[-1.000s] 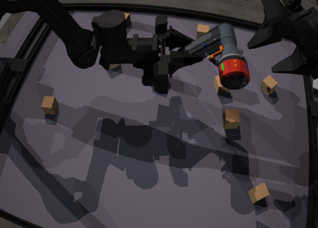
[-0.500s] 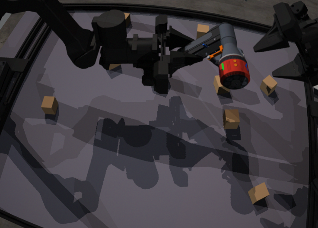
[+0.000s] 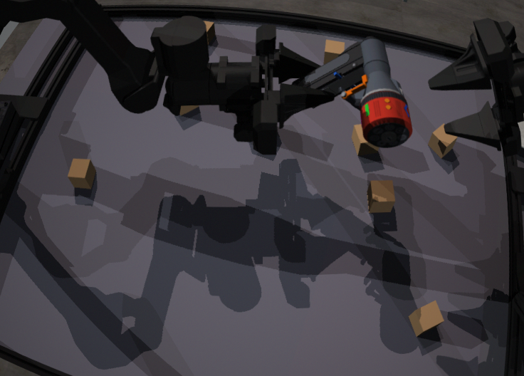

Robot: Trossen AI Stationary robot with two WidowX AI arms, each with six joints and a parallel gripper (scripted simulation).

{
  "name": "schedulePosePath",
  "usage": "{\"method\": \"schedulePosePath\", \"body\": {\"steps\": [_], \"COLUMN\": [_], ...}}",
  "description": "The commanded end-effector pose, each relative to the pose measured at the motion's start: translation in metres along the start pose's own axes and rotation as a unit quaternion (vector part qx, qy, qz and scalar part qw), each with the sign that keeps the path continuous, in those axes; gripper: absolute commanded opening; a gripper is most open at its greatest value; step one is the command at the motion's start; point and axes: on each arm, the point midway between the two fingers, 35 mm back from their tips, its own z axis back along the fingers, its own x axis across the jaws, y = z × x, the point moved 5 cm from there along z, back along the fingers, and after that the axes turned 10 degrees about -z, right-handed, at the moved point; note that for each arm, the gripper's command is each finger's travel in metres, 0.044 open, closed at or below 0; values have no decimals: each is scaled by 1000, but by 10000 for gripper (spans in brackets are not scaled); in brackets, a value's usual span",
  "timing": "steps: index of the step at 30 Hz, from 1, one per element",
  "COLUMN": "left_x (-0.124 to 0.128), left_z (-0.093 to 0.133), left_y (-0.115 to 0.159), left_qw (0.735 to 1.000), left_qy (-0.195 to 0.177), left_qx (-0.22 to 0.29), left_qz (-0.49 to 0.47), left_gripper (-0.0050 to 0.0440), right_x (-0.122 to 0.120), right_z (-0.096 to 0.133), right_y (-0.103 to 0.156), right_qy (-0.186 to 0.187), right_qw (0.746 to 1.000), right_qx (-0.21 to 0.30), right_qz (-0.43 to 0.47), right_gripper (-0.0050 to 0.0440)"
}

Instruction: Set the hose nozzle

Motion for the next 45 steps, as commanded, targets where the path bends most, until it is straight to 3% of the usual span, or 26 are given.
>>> {"method": "schedulePosePath", "body": {"steps": [1, 5, 19, 26, 28, 37, 39, 45], "left_x": [-2, -2, -2, -2, -2, -2, -2, -2], "left_z": [-2, -2, -2, -2, -2, -2, -2, -2], "left_y": [5, 5, 5, 5, 5, 5, 5, 5], "left_qw": [1000, 1000, 1000, 1000, 1000, 1000, 1000, 1000], "left_qy": [3, 3, 3, 3, 3, 3, 3, 3], "left_qx": [10, 10, 10, 10, 10, 10, 10, 10], "left_qz": [1, 1, 1, 1, 1, 1, 1, 1], "left_gripper": [0, 0, 0, 0, 0, 0, 0, 0], "right_x": [-12, -14, -45, -50, -45, -63, -63, -65], "right_z": [0, 0, -7, -11, -9, -19, -19, -16], "right_y": [-4, -4, -12, -12, -11, -13, -13, -17], "right_qy": [-27, -31, -134, -147, -144, -191, -191, -234], "right_qw": [1000, 1000, 991, 989, 989, 980, 980, 971], "right_qx": [6, 7, 29, 32, 33, 44, 44, 55], "right_qz": [0, 0, 5, 10, 4, 19, 19, 6], "right_gripper": [400, 400, 400, 400, 352, 136, 136, 0]}}
